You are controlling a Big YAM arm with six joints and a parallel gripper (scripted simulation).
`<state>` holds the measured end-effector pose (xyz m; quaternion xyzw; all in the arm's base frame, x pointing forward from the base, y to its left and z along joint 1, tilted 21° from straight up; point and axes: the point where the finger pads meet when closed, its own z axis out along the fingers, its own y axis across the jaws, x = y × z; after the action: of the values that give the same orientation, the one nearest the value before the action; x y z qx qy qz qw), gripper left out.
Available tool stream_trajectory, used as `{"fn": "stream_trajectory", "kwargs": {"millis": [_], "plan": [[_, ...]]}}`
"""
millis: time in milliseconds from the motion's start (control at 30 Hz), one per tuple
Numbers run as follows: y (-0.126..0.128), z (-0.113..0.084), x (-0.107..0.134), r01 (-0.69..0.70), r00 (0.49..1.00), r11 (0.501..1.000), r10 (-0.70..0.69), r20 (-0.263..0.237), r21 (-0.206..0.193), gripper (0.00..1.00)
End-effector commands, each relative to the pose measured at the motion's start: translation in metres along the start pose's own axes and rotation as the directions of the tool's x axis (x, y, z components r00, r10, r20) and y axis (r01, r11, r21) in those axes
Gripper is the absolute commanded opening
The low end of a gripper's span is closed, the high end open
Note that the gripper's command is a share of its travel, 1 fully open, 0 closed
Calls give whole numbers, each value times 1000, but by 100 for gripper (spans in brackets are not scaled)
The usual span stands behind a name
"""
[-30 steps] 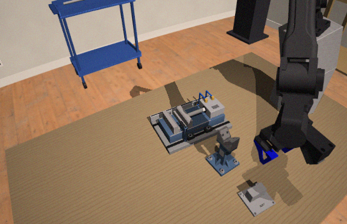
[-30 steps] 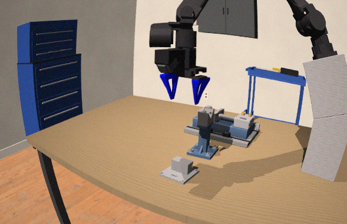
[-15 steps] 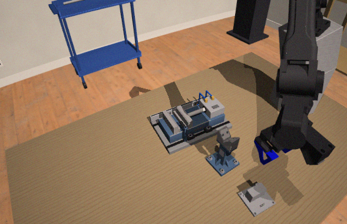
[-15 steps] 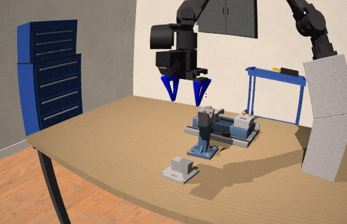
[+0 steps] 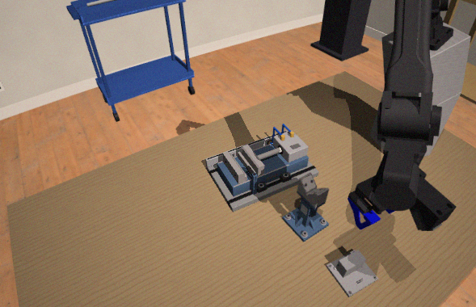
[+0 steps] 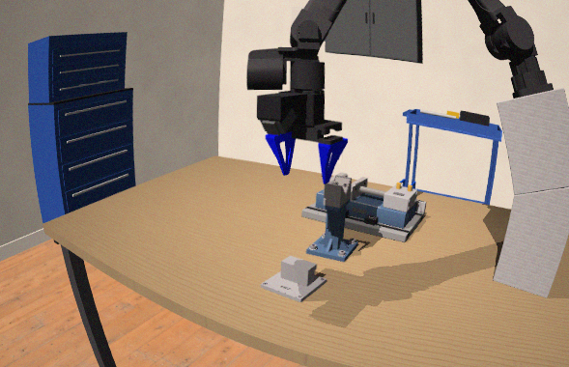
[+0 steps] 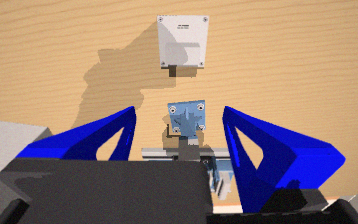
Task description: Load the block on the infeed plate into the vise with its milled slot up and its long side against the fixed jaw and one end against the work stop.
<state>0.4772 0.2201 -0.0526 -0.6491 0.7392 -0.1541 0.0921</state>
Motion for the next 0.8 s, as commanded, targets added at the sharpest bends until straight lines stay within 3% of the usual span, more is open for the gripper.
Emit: {"fn": "stream_trajectory", "kwargs": {"millis": [0,367,433,467,533,767], "plan": [[-21,4,-6,-12,1000,999,12,21,32,81],[-20,25,-6,-12,1000,999,11,21,30,81],[-20,25,-6,-12,1000,999,11,21,30,81],[-32,9,-11,-18,999,998,15,44,61,81],[-20,32,-5,-11,1000,1000,11,21,29,81],[-19,48,-5,-11,1000,1000,10,20,28,81]]}}
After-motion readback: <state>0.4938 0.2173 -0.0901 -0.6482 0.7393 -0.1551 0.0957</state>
